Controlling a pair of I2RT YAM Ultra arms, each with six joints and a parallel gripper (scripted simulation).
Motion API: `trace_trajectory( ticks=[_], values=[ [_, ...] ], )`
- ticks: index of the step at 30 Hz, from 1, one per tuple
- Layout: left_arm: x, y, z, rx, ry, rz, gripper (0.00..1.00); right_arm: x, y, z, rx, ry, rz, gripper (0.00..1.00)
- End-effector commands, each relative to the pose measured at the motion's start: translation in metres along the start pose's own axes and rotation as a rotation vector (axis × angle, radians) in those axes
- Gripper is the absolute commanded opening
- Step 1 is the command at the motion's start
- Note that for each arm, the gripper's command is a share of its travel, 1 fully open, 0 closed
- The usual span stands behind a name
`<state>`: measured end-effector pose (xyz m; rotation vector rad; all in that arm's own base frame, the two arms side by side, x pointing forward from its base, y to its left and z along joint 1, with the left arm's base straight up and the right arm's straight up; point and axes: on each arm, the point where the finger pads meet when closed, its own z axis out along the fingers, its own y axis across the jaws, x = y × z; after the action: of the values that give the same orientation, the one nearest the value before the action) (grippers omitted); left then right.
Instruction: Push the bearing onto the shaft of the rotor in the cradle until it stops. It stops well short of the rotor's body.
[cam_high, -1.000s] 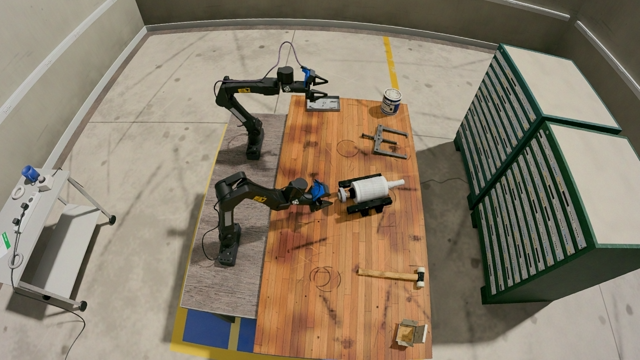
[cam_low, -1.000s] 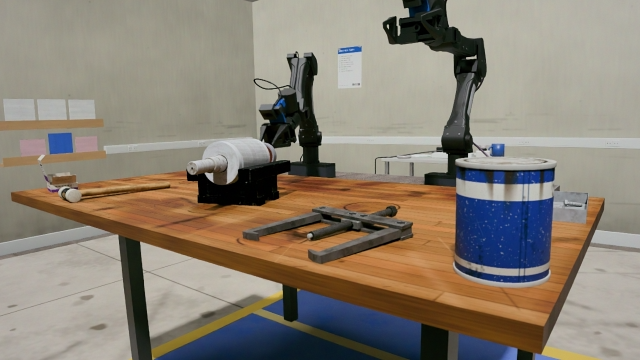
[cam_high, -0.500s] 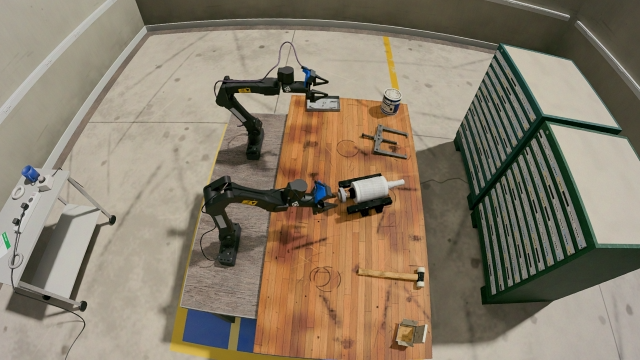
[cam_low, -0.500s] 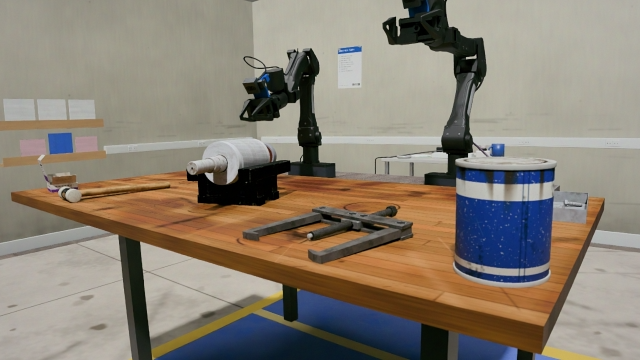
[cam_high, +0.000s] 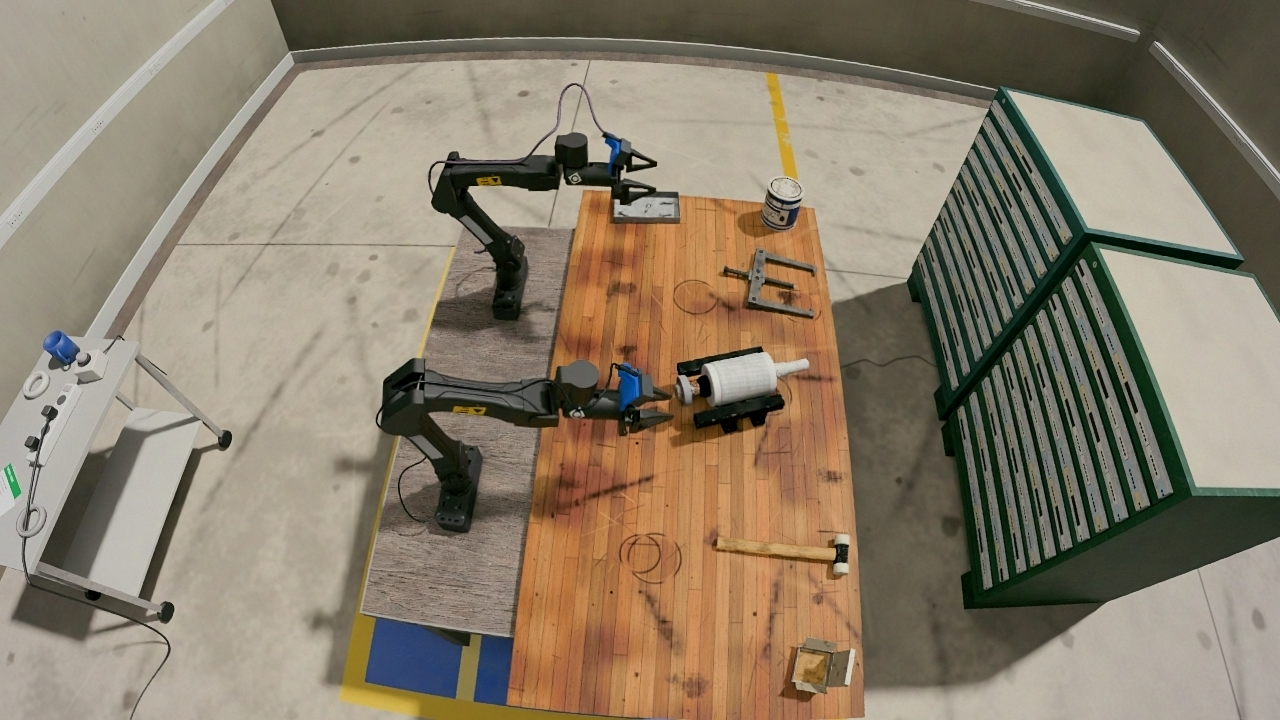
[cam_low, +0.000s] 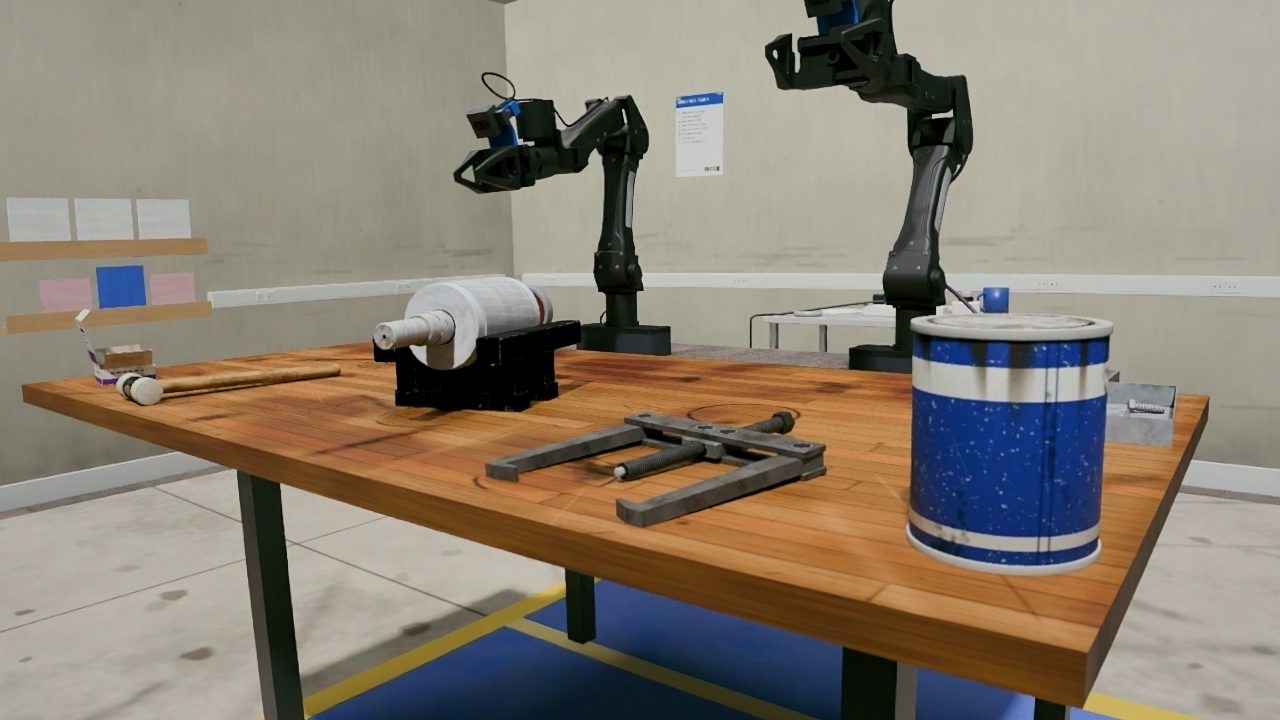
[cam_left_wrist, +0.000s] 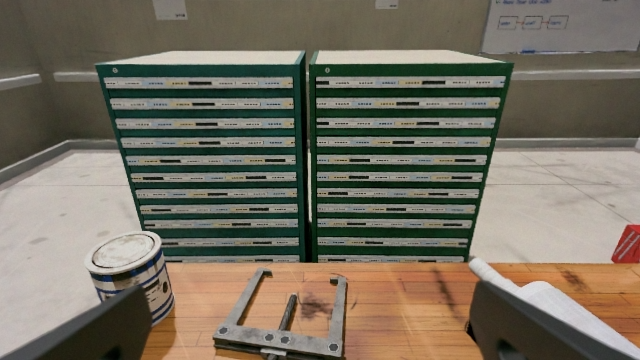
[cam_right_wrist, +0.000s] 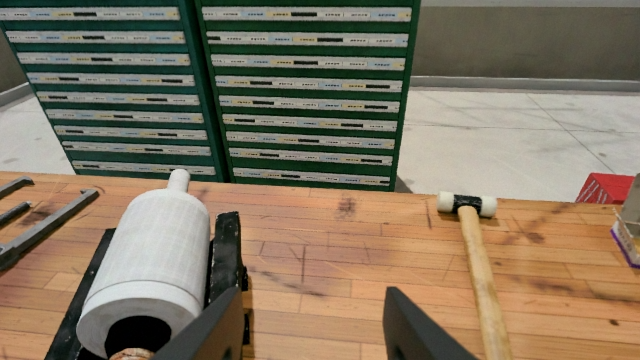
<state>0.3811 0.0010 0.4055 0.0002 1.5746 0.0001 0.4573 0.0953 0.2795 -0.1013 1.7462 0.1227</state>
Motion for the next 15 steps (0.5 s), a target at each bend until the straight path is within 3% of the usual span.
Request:
trace_trajectory(
  ticks=[1,13,15],
  values=[
    [-0.036,0.001,-0.015,0.001,-0.085,-0.005,1.00,-0.023,-0.008,-0.013,-0.007,-0.017,-0.008,0.44],
    [-0.041,0.001,-0.015,0.002,-0.099,-0.008,1.00,-0.083,-0.050,-0.064,0.062,-0.114,-0.011,0.44],
    [-0.041,0.001,-0.015,0.002,-0.099,-0.008,1.00,-0.083,-0.050,-0.064,0.062,-0.114,-0.011,0.44]
  ],
)
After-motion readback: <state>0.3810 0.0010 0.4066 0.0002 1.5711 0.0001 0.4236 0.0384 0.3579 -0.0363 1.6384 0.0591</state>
